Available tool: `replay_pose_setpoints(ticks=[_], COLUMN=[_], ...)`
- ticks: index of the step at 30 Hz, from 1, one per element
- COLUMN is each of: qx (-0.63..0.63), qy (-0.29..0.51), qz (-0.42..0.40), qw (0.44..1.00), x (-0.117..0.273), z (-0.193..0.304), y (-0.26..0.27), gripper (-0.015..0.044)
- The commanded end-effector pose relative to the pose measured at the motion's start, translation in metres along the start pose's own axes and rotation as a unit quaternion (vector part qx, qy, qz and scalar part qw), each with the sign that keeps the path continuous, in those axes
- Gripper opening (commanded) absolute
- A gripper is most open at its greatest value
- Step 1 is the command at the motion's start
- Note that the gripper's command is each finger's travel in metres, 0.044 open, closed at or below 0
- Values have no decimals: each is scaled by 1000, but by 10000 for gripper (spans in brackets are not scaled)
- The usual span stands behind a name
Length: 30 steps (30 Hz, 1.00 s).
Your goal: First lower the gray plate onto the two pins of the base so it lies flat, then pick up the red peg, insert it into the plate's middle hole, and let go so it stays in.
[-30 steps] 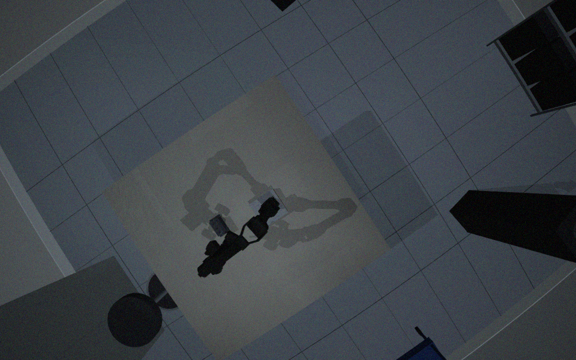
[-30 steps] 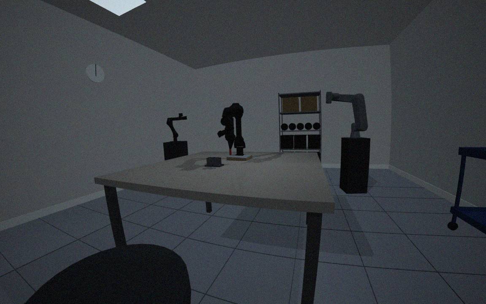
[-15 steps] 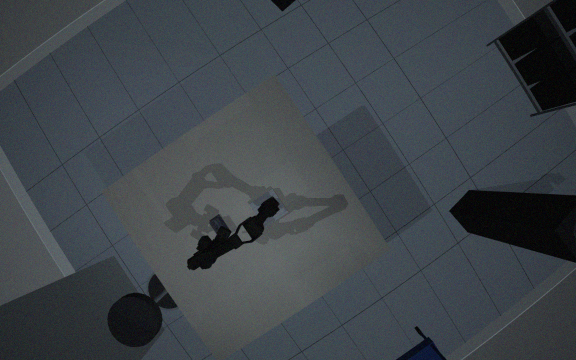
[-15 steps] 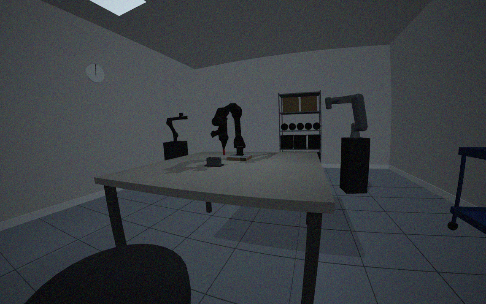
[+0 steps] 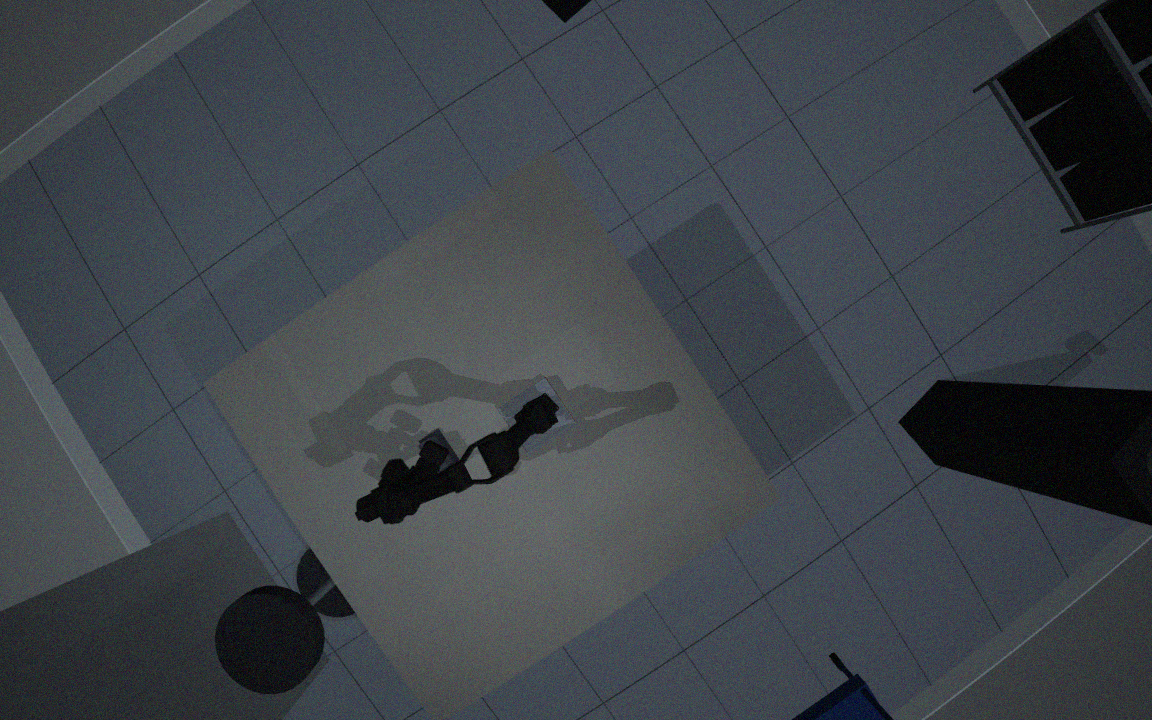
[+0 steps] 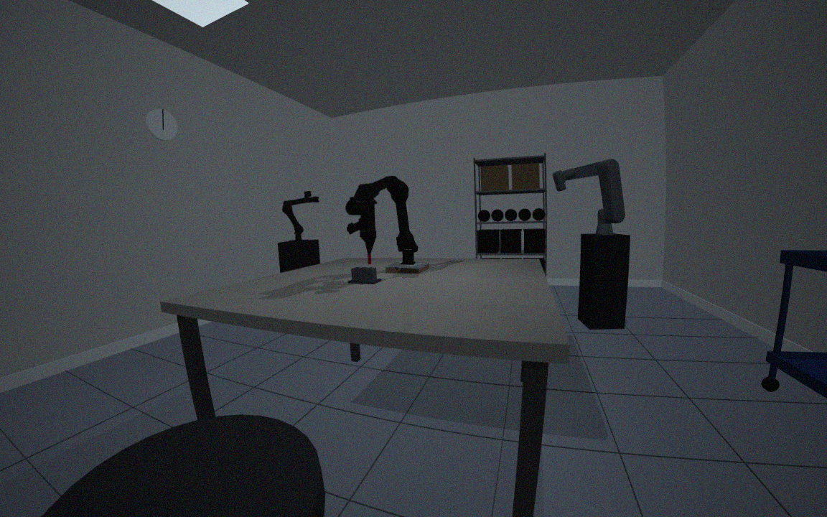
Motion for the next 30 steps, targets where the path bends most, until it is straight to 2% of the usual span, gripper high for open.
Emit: replay_pose_setpoints(ticks=[1, 30], qx=[2, 1], qy=[4, 2], qz=[1, 1], qw=[1000, 1000], x=[-2, -2], z=[-11, -24], y=[-6, -13], gripper=[0, 0])
Point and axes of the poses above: the point midway between the two fingers, 35 mm back from their tips, its own x axis back along the fingers, its own y axis across the jaws, z = x × y, the point moved 5 cm from there along x, back along the fingers, and after that the axes turned 10 degrees about x, right-handed, at the moved point
